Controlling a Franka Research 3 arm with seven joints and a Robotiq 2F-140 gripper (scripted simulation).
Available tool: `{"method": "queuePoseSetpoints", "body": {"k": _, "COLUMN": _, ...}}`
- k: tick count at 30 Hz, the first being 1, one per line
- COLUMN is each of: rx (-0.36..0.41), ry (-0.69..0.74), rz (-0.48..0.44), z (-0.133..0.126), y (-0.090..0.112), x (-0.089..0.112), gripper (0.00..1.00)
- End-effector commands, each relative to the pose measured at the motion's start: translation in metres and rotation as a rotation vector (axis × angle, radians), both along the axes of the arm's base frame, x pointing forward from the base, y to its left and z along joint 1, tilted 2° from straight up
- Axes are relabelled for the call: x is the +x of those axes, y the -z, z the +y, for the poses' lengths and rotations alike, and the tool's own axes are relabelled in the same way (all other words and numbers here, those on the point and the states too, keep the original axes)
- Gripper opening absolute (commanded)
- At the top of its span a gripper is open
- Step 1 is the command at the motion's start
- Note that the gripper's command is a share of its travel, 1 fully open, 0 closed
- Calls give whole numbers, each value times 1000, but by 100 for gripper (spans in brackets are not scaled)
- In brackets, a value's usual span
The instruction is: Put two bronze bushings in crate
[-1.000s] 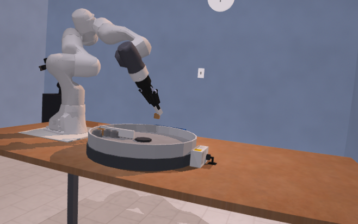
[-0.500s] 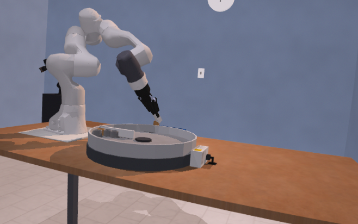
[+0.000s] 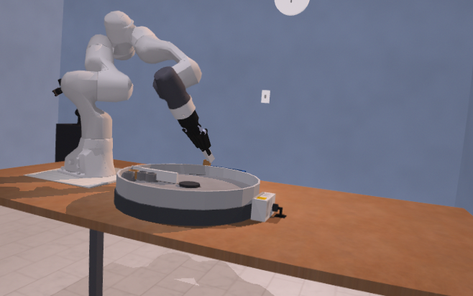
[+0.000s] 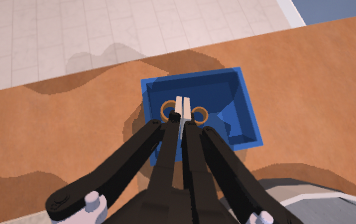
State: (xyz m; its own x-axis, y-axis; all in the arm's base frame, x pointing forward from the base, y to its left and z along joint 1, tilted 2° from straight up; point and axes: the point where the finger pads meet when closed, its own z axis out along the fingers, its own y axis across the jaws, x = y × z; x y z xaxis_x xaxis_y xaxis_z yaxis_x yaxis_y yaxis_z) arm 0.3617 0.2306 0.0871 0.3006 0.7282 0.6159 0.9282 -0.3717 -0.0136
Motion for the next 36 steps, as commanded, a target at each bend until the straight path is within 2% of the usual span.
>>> {"method": "queuePoseSetpoints", "body": {"k": 1, "rx": -2, "ry": -6, "rz": -10, "z": 0, "y": -1, "x": 2, "gripper": 0}}
{"method": "queuePoseSetpoints", "body": {"k": 22, "rx": -2, "ry": -6, "rz": -10, "z": 0, "y": 0, "x": 2, "gripper": 0}}
{"method": "queuePoseSetpoints", "body": {"k": 36, "rx": -2, "ry": -6, "rz": -10, "z": -1, "y": 15, "x": 2, "gripper": 0}}
